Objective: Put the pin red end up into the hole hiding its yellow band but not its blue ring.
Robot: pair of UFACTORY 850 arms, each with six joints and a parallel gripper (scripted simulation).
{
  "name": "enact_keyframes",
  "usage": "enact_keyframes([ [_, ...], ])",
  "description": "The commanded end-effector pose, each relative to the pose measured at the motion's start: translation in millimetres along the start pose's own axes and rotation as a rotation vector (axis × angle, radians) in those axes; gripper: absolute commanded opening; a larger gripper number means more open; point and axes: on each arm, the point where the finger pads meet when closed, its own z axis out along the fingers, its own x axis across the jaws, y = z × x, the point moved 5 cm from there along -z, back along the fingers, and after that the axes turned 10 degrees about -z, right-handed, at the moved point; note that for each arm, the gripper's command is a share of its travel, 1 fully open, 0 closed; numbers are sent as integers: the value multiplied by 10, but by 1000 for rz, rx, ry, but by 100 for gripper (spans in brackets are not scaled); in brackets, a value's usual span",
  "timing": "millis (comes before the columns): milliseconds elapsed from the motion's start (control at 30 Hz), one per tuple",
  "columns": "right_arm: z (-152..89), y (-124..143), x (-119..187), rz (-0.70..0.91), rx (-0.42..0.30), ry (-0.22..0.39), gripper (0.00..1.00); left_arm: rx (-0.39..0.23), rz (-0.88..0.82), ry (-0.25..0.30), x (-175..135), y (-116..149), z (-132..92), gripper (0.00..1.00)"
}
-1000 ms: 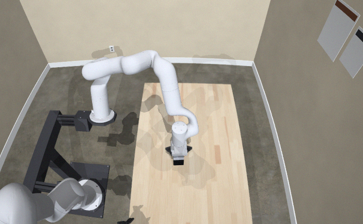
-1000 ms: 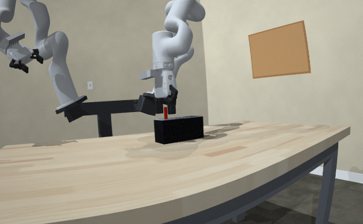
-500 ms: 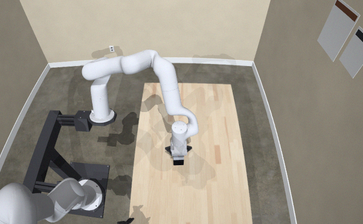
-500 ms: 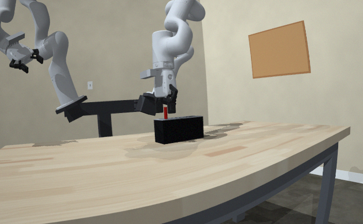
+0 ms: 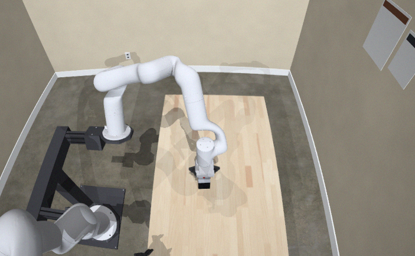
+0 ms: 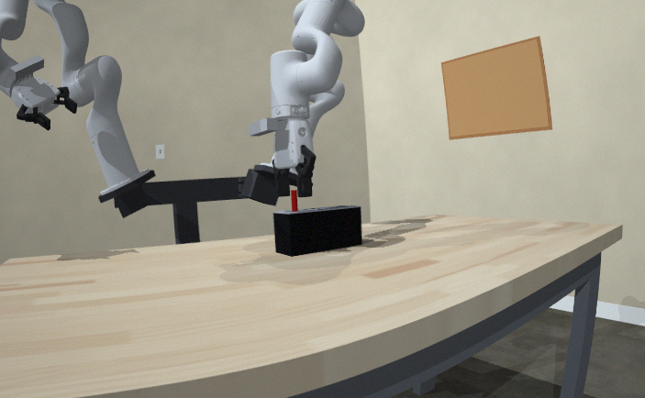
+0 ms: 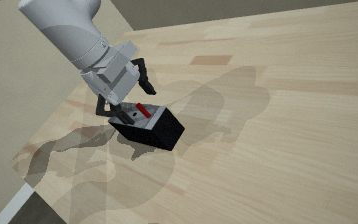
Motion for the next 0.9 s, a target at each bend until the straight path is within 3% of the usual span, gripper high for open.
enact_keyframes([
  [0, -4, -5, 4, -1, 0, 1, 100, 1, 0, -2, -7, -6, -131, 100],
  [533, -4, -5, 4, -1, 0, 1, 100, 1, 0, -2, -7, -6, -131, 100],
  [567, -4, -5, 4, -1, 0, 1, 100, 1, 0, -2, -6, -5, -250, 100],
  [867, -4, -5, 4, -1, 0, 1, 100, 1, 0, -2, -6, -5, -250, 100],
])
